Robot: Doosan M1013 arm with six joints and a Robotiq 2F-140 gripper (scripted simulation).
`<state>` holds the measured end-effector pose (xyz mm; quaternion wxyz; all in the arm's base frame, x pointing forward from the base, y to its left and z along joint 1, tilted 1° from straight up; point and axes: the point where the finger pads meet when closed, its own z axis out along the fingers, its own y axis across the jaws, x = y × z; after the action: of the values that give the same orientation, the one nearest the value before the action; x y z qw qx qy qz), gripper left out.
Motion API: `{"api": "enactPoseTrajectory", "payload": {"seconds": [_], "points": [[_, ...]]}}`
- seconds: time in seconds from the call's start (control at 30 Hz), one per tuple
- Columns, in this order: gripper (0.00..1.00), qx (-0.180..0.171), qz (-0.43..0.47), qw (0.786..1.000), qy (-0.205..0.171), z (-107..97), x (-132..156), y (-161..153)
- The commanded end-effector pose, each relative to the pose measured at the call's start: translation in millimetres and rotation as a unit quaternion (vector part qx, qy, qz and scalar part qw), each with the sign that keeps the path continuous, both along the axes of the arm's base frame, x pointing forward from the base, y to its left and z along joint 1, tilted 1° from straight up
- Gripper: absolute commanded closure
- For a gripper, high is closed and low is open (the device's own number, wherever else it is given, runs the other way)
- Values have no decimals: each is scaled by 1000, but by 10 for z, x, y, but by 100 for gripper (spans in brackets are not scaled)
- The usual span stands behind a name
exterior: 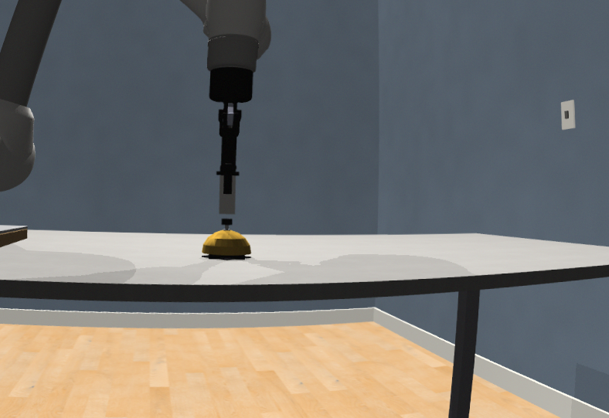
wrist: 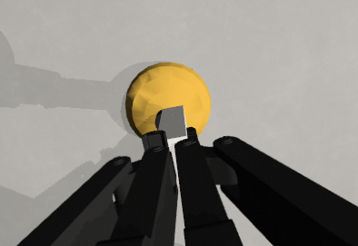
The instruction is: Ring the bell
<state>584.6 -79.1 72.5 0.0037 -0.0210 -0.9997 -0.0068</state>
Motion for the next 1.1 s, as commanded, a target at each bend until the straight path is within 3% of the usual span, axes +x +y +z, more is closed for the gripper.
{"api": "enactPoseTrajectory", "payload": {"seconds": [0.0,1.07], "points": [[100,0,0,1000,0,1,0,0],[100,0,0,1000,0,-99,-1,2]]}}
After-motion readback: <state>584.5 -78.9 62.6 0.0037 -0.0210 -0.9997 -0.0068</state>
